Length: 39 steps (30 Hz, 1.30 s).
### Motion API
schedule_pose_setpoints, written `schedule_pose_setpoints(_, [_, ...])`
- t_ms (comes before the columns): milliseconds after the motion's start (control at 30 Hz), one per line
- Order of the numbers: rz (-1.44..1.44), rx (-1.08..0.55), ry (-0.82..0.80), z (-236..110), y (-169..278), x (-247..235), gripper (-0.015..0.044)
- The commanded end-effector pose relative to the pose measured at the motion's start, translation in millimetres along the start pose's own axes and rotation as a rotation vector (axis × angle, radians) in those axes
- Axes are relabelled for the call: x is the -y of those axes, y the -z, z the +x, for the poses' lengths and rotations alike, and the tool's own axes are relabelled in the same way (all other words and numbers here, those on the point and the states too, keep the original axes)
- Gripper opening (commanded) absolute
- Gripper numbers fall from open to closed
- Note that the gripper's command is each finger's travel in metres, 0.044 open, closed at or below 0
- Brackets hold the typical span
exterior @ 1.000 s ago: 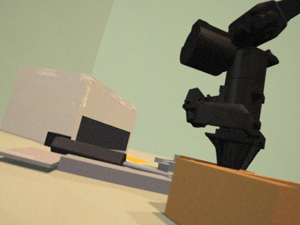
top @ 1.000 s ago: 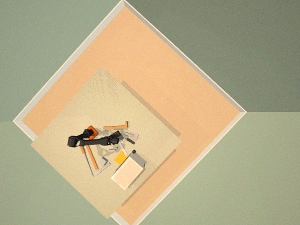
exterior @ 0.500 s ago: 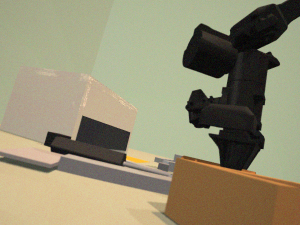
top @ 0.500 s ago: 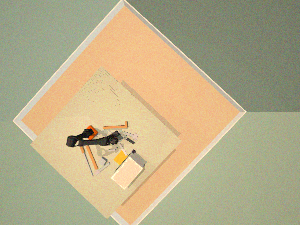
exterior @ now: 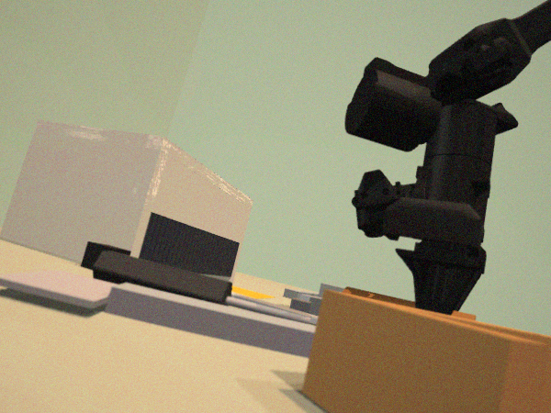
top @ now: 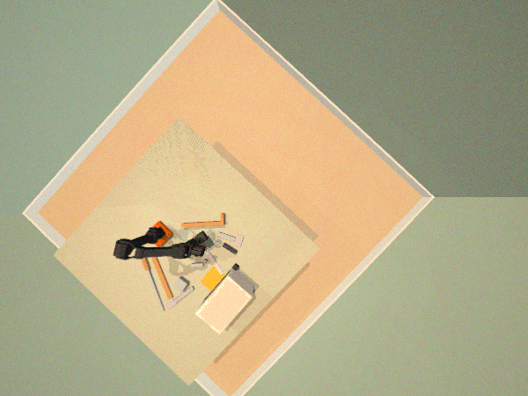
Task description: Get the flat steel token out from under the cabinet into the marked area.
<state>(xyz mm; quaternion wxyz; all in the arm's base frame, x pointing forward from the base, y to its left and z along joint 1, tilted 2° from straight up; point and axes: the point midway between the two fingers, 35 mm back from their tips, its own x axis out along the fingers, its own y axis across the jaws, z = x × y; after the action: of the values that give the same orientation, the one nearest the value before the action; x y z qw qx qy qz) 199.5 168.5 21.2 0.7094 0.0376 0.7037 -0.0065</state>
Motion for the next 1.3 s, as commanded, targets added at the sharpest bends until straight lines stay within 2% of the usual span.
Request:
schedule_pose_setpoints(0, [0.000,0.000,0.000,0.0,0.0,0.0,0.0053])
schedule_pose_setpoints(167, [0.000,0.000,0.000,0.0,0.1,0.3,0.0184])
schedule_pose_setpoints(200, [0.000,0.000,0.000,0.0,0.1,0.3,0.0200])
schedule_pose_setpoints(300, [0.000,0.000,-0.001,-0.1,0.0,0.1,0.0200])
schedule_pose_setpoints(400, [0.000,0.004,-0.001,-0.1,0.2,0.3,0.0270])
schedule_pose_setpoints(933, [-0.002,0.004,-0.001,4.8,1.0,0.9,0.0270])
schedule_pose_setpoints(1067, [-0.004,0.006,-0.006,2.0,-0.4,-1.3,0.0165])
schedule_pose_setpoints(1267, [-0.004,0.006,-0.006,2.0,-0.4,-1.3,0.0125])
